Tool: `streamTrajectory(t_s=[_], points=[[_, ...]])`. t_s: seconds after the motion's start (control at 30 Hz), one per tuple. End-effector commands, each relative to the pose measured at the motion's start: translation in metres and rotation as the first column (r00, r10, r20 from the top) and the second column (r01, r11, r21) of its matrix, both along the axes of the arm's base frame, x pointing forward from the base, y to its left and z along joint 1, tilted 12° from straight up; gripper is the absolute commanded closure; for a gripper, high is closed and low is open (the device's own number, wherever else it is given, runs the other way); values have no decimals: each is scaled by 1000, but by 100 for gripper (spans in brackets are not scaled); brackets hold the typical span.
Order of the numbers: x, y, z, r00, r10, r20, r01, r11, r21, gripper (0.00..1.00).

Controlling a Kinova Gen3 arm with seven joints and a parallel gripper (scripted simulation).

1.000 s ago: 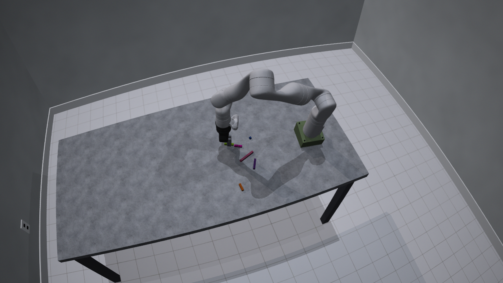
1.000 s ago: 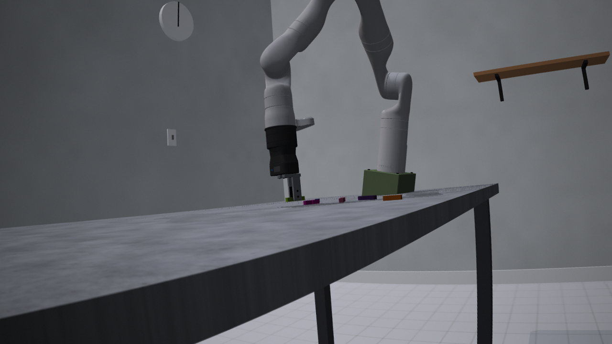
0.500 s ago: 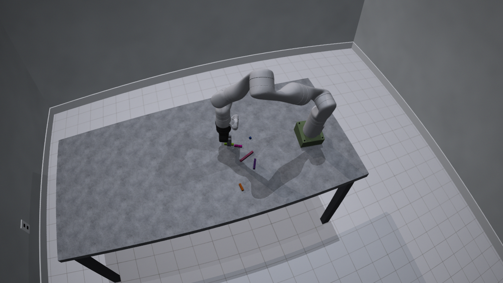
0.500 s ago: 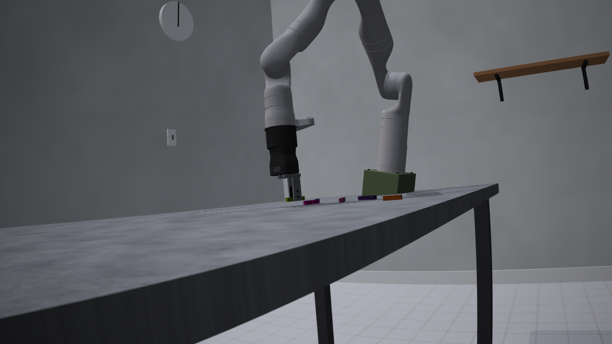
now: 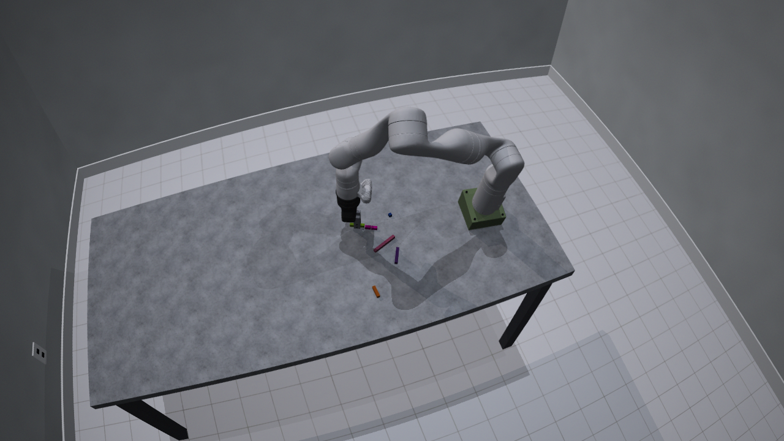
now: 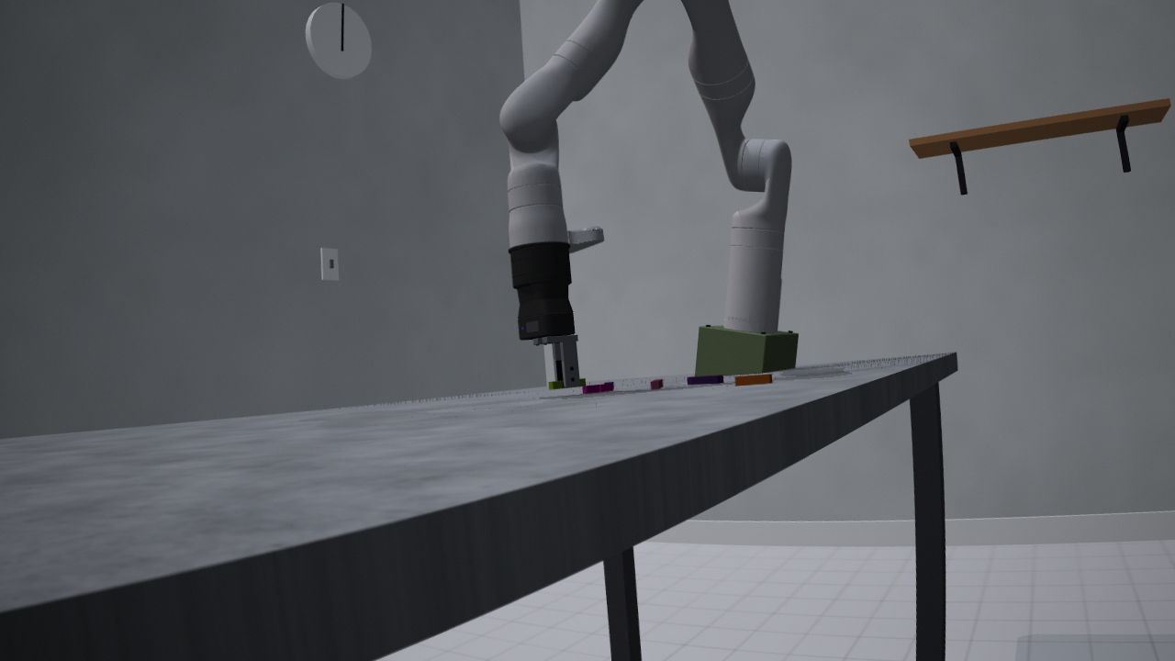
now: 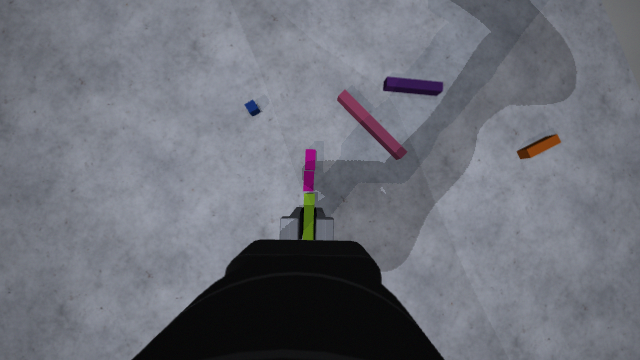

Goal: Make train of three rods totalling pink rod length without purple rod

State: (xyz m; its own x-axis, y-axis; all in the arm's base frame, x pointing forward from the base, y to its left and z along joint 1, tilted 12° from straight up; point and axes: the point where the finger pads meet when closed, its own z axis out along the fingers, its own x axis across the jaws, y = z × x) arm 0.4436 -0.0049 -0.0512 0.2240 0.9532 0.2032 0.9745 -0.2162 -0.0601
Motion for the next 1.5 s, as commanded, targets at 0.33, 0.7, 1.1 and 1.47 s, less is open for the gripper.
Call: streamTrajectory(t_s=[0.33, 0.7, 1.1, 1.47], points=[[0, -1, -9, 1000, 7, 4, -7, 1000, -3, 76], [0, -1, -9, 1000, 7, 4, -7, 1000, -3, 76], [0, -1, -9, 1000, 7, 4, -7, 1000, -3, 76], [0, -1, -9, 1000, 7, 4, -7, 1000, -3, 76]])
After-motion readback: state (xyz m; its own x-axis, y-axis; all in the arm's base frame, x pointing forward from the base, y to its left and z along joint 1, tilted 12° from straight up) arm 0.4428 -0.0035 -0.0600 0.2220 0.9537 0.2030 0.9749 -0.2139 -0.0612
